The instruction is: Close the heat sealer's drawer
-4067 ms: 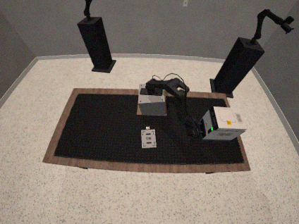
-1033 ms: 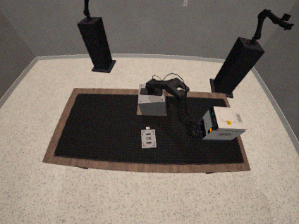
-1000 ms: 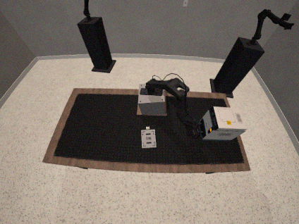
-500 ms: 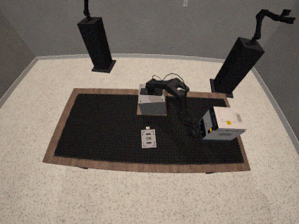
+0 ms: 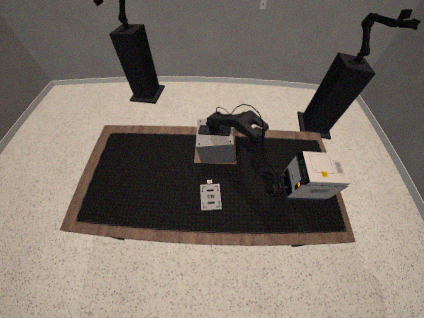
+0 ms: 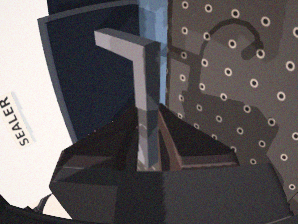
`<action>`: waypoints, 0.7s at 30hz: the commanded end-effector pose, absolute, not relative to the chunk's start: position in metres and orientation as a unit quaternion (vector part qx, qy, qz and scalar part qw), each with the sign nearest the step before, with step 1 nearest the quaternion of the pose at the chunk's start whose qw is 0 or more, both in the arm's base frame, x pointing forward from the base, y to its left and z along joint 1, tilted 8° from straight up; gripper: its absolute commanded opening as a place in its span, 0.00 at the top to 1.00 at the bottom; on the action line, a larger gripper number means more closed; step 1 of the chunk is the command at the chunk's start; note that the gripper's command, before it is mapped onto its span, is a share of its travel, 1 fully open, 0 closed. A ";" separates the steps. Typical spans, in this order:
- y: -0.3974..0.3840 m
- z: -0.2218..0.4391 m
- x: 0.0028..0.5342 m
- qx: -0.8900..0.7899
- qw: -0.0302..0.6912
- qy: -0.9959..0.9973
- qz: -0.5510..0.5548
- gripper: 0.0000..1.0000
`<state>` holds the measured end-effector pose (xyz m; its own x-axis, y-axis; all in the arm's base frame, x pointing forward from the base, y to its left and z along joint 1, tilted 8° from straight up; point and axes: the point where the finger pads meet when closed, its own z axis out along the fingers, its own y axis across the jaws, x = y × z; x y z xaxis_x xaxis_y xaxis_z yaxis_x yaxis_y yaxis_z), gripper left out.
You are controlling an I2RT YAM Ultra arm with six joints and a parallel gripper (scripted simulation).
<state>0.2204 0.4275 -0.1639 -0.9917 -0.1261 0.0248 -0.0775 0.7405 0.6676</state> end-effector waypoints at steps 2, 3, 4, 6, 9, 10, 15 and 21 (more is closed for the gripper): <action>0.443 -0.153 0.229 0.064 0.005 -0.926 -0.373 1.00; 0.443 -0.153 0.229 0.064 0.005 -0.926 -0.373 1.00; 0.443 -0.153 0.229 0.064 0.005 -0.926 -0.373 0.70; 0.443 -0.153 0.230 0.064 0.004 -0.926 -0.373 0.70; 0.442 -0.153 0.232 0.062 0.003 -0.926 -0.373 0.70; 0.442 -0.153 0.232 0.062 0.003 -0.926 -0.373 0.70; 0.443 -0.152 0.232 0.063 0.005 -0.925 -0.375 0.70; 0.443 -0.152 0.231 0.063 0.005 -0.925 -0.375 0.70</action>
